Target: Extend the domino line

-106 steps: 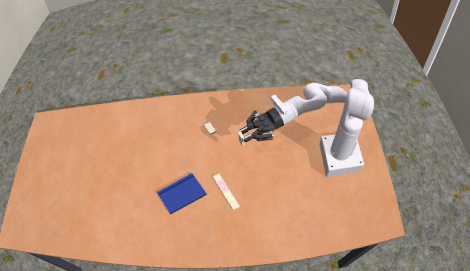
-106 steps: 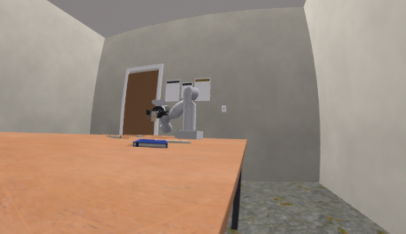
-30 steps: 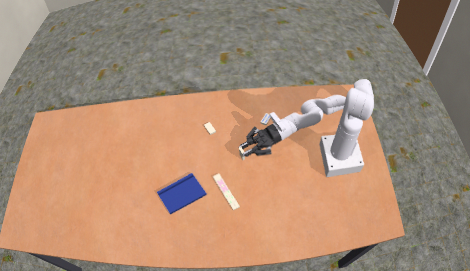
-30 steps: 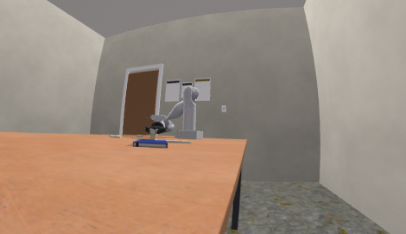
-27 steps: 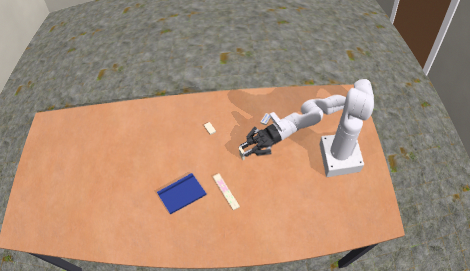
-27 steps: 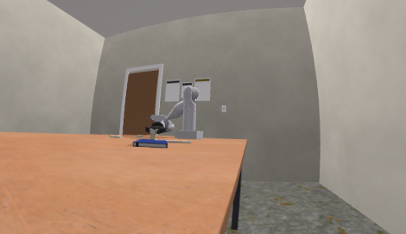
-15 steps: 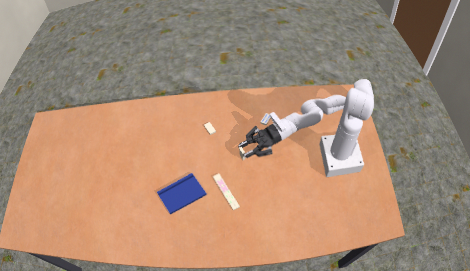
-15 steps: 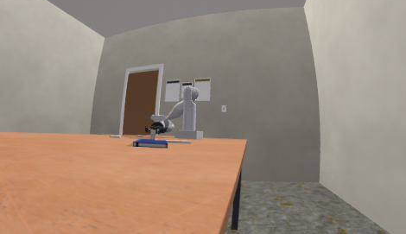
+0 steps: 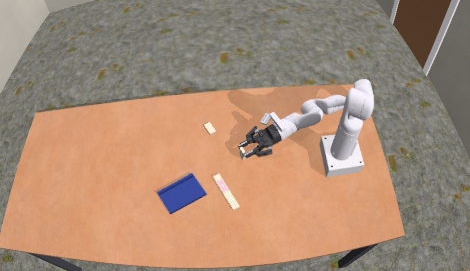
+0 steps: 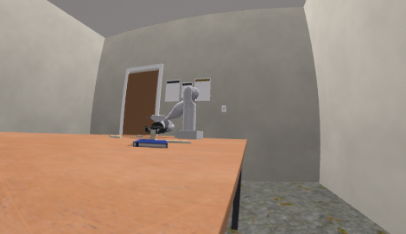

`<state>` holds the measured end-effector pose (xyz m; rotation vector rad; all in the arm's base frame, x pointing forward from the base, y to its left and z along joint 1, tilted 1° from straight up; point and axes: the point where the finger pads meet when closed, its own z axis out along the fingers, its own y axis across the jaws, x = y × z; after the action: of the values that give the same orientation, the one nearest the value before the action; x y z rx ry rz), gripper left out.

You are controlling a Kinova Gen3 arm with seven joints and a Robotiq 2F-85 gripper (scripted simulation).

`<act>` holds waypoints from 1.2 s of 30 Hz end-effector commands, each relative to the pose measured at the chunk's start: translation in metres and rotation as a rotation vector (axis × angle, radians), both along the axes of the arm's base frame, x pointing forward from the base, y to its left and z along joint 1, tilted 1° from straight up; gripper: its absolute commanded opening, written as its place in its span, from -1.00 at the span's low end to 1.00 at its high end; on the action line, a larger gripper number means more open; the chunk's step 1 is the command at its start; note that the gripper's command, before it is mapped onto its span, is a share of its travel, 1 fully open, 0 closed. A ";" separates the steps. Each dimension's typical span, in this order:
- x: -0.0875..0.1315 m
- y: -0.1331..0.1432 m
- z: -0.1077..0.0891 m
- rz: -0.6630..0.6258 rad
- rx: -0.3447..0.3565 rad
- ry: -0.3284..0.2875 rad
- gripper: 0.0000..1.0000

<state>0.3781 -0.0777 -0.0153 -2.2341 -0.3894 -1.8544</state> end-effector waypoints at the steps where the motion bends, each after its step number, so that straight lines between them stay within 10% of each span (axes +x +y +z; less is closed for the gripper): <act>1: 0.000 0.000 0.001 0.000 0.000 -0.001 -0.03; 36: -0.054 -0.019 0.051 0.000 0.000 -0.001 -0.03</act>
<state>0.3264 -0.0954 0.0340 -2.2335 -0.3855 -1.8560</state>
